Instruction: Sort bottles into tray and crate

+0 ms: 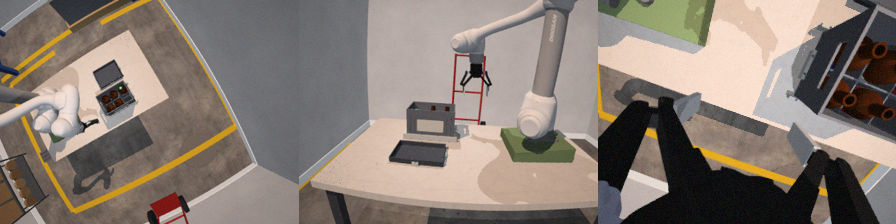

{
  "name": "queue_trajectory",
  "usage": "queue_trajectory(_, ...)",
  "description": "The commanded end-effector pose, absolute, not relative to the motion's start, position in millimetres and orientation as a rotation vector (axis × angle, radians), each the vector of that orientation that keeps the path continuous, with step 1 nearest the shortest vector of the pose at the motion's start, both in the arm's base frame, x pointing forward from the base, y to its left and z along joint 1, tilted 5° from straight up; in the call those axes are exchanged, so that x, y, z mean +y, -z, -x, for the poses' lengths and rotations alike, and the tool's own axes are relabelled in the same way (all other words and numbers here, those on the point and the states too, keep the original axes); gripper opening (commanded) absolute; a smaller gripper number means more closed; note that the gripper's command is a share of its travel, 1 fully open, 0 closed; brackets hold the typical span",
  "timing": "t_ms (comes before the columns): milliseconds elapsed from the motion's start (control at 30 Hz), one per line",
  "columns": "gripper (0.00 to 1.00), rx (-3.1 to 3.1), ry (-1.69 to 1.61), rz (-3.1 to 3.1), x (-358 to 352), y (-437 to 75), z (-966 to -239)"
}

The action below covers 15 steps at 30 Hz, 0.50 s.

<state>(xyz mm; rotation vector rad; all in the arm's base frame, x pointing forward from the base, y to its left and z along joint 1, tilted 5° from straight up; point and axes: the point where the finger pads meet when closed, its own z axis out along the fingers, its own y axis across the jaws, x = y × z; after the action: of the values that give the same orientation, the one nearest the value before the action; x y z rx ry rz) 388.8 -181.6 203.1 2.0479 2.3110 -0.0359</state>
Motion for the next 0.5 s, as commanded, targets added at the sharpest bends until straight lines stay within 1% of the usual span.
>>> queue_trajectory(0,1.0,2.303,-0.013,-2.053,-175,-202,-394)
queue_trajectory(467,1.0,2.29,-0.075,-2.06,-145,-200,-421)
